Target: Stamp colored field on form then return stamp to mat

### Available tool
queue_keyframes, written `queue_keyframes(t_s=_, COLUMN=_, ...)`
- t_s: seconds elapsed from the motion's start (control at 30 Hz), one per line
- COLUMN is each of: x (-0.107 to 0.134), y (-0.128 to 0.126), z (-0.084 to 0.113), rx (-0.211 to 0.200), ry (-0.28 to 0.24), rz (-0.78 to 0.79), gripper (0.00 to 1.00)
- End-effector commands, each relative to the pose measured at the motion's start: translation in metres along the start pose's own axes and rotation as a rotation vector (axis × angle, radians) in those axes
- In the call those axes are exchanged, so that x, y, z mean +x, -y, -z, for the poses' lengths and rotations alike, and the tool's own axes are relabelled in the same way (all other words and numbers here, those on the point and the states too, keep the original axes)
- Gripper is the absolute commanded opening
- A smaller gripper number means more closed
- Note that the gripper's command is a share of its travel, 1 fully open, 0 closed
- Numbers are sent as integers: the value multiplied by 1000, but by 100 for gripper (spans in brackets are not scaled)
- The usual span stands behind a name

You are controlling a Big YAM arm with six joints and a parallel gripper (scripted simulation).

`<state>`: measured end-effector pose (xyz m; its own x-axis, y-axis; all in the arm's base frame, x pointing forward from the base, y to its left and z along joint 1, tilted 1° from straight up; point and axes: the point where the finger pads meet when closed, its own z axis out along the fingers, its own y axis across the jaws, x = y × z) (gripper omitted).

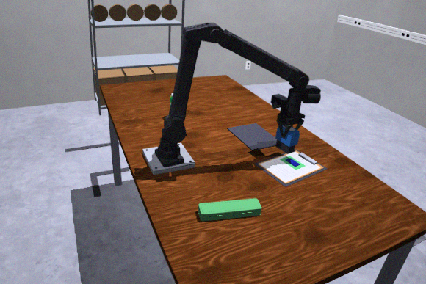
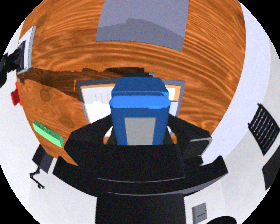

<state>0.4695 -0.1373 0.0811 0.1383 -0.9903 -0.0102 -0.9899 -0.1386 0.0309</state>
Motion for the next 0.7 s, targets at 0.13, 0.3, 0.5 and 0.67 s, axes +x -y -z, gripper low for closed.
queue_keyframes(t_s=0.13, x=-159, y=25, z=15, rx=55, ry=-19, rz=-41, gripper=33)
queue_keyframes(t_s=0.3, x=-213, y=27, z=22, rx=81, ry=-13, rz=-47, gripper=33)
queue_keyframes(t_s=0.5, x=-203, y=29, z=14, rx=59, ry=-14, rz=-70, gripper=33)
queue_keyframes(t_s=0.67, x=-214, y=29, z=16, rx=64, ry=-11, rz=-47, gripper=33)
